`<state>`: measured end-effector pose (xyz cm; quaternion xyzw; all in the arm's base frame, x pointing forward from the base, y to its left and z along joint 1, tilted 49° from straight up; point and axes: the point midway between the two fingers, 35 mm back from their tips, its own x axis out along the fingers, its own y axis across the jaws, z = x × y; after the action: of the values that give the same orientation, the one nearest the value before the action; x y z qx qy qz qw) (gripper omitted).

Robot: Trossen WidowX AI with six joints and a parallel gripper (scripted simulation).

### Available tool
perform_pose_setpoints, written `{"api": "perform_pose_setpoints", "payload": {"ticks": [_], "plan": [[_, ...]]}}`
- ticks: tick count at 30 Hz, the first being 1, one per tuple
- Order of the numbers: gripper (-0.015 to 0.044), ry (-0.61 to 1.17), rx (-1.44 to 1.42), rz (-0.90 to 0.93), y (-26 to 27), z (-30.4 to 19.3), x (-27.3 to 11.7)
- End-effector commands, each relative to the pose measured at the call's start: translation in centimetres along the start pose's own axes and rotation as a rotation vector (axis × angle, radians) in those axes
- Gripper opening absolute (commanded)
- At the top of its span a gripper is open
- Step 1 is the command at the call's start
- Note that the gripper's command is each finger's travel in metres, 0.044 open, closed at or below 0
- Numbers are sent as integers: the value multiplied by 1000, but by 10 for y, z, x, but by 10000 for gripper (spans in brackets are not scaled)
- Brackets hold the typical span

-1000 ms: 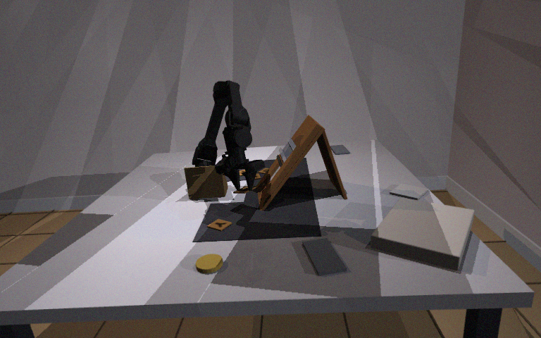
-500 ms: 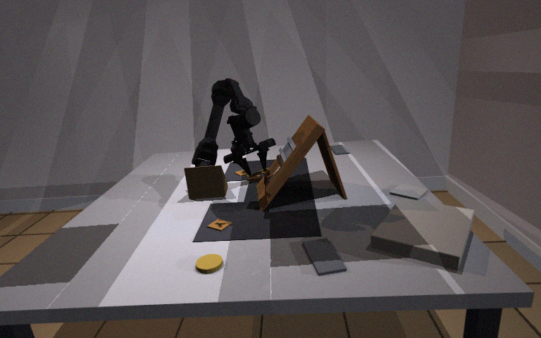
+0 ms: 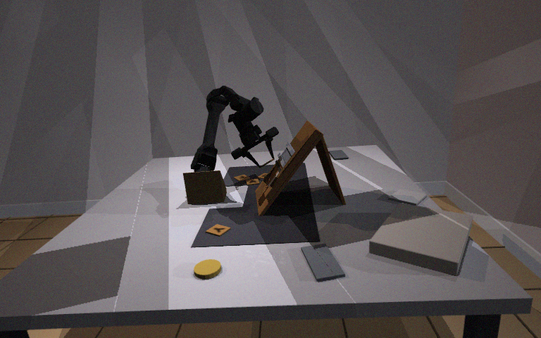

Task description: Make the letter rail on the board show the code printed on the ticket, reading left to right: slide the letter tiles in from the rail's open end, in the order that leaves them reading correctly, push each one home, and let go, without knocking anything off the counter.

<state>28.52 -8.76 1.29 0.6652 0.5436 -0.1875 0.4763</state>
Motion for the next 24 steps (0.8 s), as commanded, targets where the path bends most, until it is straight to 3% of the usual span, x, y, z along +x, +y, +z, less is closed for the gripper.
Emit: {"api": "perform_pose_setpoints", "payload": {"ticks": [1, 24], "plan": [[0, -1, -101, 44, 10, -13, -6], [0, -46, -749, 306, 61, -104, -49]]}}
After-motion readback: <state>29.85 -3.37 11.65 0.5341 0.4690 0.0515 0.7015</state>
